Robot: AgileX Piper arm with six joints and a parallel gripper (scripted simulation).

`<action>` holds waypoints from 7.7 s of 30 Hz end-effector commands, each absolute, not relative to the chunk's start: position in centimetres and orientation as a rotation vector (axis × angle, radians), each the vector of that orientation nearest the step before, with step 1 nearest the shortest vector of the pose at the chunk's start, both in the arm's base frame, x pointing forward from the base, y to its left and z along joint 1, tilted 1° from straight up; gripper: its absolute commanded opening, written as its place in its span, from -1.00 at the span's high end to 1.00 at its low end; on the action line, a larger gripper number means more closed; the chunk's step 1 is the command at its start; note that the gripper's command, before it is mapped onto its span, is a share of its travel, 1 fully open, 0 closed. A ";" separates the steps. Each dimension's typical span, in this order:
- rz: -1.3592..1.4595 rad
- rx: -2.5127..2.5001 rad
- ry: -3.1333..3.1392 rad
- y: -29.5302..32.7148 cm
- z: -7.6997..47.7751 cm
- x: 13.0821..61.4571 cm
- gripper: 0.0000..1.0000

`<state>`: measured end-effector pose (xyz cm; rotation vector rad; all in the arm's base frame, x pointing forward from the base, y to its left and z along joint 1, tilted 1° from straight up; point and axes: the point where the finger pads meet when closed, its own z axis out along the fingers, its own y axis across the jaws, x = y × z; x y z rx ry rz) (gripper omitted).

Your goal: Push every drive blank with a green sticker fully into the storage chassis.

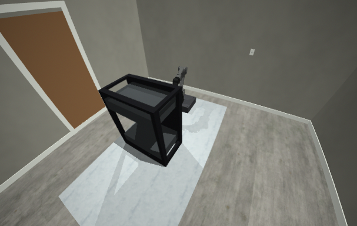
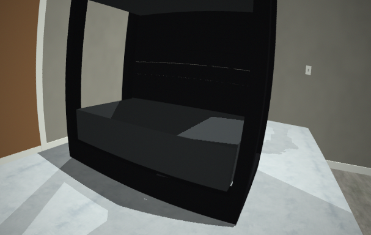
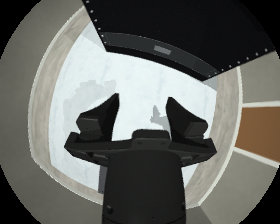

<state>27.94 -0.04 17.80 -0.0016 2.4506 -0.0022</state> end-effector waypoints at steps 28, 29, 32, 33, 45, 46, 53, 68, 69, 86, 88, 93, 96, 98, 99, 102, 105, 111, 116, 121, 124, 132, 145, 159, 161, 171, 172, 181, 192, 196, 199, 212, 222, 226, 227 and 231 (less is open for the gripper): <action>0.144 0.185 2.346 -1.2 20.7 27.4 -1.00; 0.156 0.201 2.336 -1.3 20.9 27.3 -1.00; 0.195 0.248 2.299 -1.7 21.8 27.2 -1.00; 0.210 0.269 2.289 -1.8 22.0 27.1 -1.00; 0.392 0.498 2.113 -3.6 25.8 26.4 -1.00; 0.414 0.527 2.091 -3.8 26.2 26.3 -1.00; 0.566 0.719 1.906 -5.6 29.6 25.6 -1.00; 0.840 1.102 1.417 -9.4 37.2 24.1 -1.00; 0.856 1.122 1.383 -9.7 37.7 24.0 -1.00; 1.009 1.291 1.094 -11.7 41.9 23.0 -1.00; 1.018 1.299 1.079 -11.8 42.1 22.9 -1.00; 1.031 1.309 1.060 -12.0 42.4 22.9 -1.00; 1.035 1.312 1.055 -12.0 42.5 22.9 -1.00; 1.037 1.313 1.053 -12.0 42.5 22.9 -1.00; 1.037 1.313 1.052 -12.0 42.5 22.9 -1.00; 1.037 1.314 1.052 -12.0 42.6 22.9 -1.00; 1.037 1.314 1.052 -12.0 42.6 22.9 -1.00; 1.037 1.314 1.052 -12.0 42.6 22.9 -1.00; 1.037 1.314 1.052 -12.0 42.6 22.9 -1.00; 1.037 1.314 1.052 -12.0 42.5 23.0 -1.00; 1.038 1.314 1.052 -12.0 42.5 23.1 -1.00; 1.038 1.315 1.052 -11.8 42.4 23.6 -1.00; 1.038 1.315 1.052 -11.0 42.0 25.8 -1.00; 1.039 1.314 1.052 -9.2 41.0 31.1 -1.00; 1.039 1.315 1.052 -9.1 40.9 31.6 -1.00; 1.037 1.316 1.052 -8.2 40.3 34.2 -1.00; 1.037 1.316 1.052 -8.2 40.3 34.2 -1.00; 1.039 1.314 1.052 -8.0 40.3 34.6 -1.00; 1.039 1.314 1.052 -8.0 40.3 34.6 -1.00; 1.039 1.314 1.052 -8.0 40.3 34.6 -1.00; 1.039 1.314 1.052 -8.0 40.3 34.6 -1.00; 1.039 1.314 1.052 -8.0 40.3 34.6 -1.00; 1.039 1.314 1.052 -8.0 40.3 34.6 -1.00; 1.039 1.314 1.052 -8.0 40.3 34.6 -1.00; 1.039 1.314 1.052 -8.0 40.3 34.6 -1.00; 1.039 1.314 1.052 -8.0 40.3 34.6 -1.00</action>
